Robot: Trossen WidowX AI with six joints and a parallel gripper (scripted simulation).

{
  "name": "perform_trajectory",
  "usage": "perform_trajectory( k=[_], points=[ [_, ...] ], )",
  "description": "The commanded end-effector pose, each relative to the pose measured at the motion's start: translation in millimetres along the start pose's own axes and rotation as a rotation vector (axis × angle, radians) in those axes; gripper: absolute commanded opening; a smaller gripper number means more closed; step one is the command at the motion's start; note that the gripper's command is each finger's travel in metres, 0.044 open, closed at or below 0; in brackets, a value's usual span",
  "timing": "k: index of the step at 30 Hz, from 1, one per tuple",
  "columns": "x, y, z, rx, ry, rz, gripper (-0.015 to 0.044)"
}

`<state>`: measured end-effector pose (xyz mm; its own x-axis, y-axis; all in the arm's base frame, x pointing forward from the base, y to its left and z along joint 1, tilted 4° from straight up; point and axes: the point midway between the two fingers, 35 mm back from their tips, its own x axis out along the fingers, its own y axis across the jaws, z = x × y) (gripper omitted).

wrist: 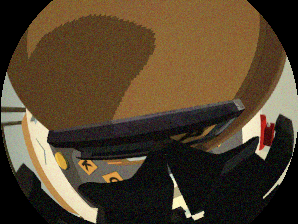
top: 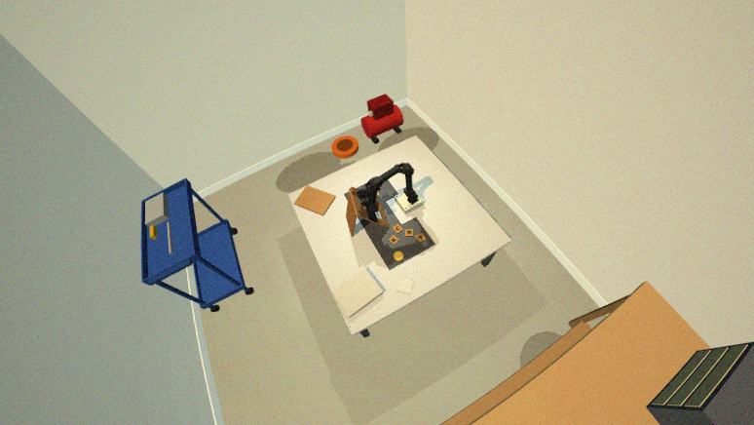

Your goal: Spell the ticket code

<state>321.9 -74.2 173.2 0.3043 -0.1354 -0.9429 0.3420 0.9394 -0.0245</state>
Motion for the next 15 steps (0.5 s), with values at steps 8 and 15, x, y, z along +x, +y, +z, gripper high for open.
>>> perform_trajectory(
  k=[8, 15],
  points=[
    [-1.6, -3.8, -0.5, -0.004, -0.001, 0.002, 0.0000],
    [-1.5, -6.1, -0.7, -0.004, -0.001, 0.001, 0.0000]
  ],
)
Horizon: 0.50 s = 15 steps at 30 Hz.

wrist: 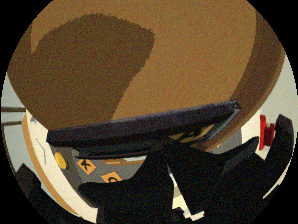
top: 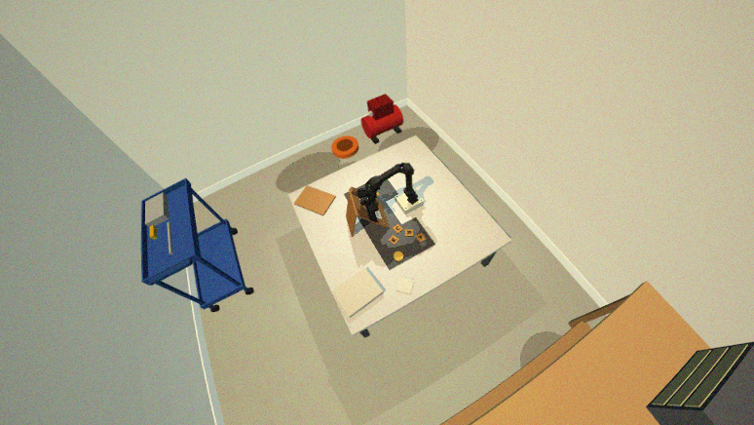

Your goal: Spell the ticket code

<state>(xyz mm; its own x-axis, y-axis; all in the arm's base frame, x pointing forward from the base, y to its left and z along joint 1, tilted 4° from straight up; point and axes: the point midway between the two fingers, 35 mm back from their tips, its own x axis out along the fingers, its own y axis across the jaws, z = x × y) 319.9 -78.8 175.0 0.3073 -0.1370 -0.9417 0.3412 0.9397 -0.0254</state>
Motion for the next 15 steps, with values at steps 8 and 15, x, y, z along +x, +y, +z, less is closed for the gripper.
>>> perform_trajectory(
  k=[8, 15],
  points=[
    [0.7, -3.7, -1.4, -0.003, 0.003, 0.002, 0.0000],
    [1.1, -6.1, -1.4, -0.003, 0.003, 0.001, 0.0000]
  ],
)
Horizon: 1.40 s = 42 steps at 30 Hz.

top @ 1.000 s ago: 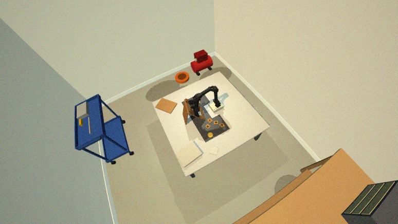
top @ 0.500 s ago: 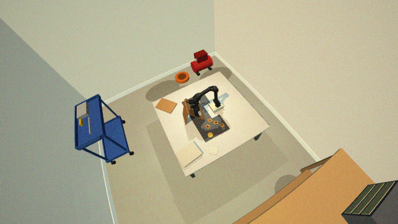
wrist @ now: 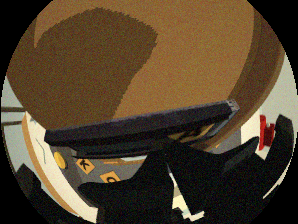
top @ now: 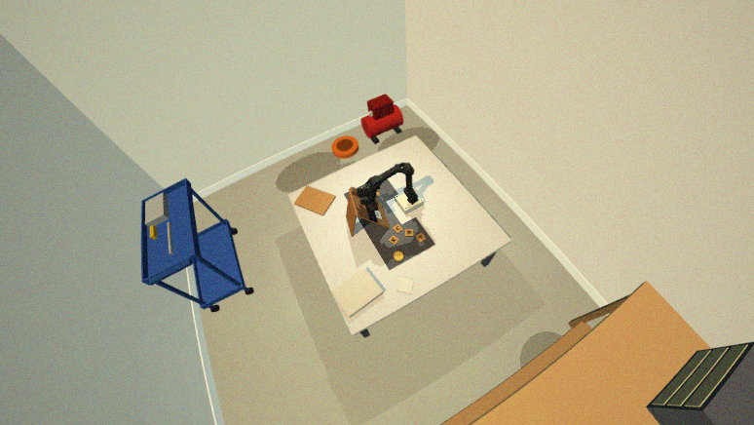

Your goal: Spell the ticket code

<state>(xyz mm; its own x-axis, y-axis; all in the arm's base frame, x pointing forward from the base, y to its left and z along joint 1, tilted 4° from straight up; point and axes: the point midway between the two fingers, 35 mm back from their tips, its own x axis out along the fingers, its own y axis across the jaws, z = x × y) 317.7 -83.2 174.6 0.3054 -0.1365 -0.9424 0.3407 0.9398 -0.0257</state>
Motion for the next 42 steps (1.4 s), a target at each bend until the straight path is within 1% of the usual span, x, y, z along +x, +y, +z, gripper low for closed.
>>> perform_trajectory(
  k=[1, 15, 34, 38, 40, 42],
  points=[
    [1, -1, -1, -0.002, 0.001, 0.002, 0.0000],
    [1, -6, 0, -0.002, 0.001, 0.001, 0.0000],
    [-22, -3, -20, -0.002, 0.003, 0.001, 0.0000],
    [-22, -3, -20, -0.002, 0.003, 0.001, 0.0000],
    [-27, -3, -18, -0.066, -0.011, 0.015, 0.0053],
    [-42, -4, -21, -0.233, -0.042, 0.039, 0.0105]
  ],
)
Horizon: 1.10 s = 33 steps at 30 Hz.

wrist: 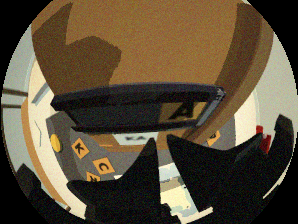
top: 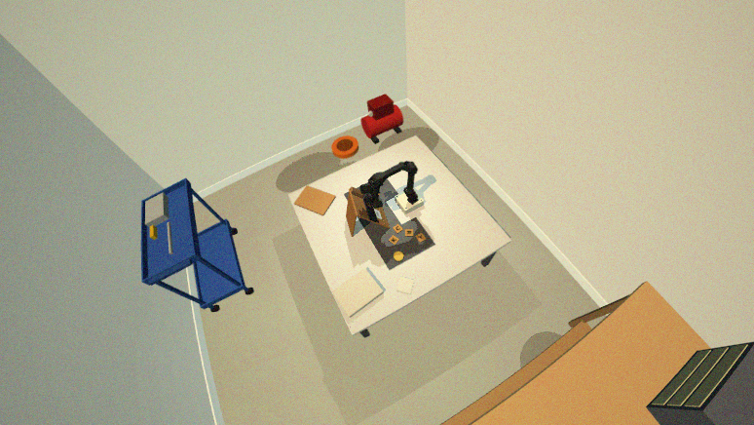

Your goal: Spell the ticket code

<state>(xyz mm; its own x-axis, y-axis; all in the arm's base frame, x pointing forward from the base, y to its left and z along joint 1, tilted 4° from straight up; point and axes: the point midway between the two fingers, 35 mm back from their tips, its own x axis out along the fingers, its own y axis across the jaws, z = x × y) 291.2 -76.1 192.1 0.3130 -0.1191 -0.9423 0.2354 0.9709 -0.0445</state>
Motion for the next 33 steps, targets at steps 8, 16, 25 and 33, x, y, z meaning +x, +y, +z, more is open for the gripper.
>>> perform_trajectory(
  k=[8, 16, 25, 33],
  points=[
    [-82, 1, -23, -0.864, -0.218, 0.037, 0.0315],
    [-140, 9, -56, -1.594, -0.412, -0.099, 0.0440],
    [-144, 10, -60, -1.655, -0.427, -0.118, 0.0440],
    [-144, 10, -60, -1.655, -0.427, -0.118, 0.0440]
  ],
)
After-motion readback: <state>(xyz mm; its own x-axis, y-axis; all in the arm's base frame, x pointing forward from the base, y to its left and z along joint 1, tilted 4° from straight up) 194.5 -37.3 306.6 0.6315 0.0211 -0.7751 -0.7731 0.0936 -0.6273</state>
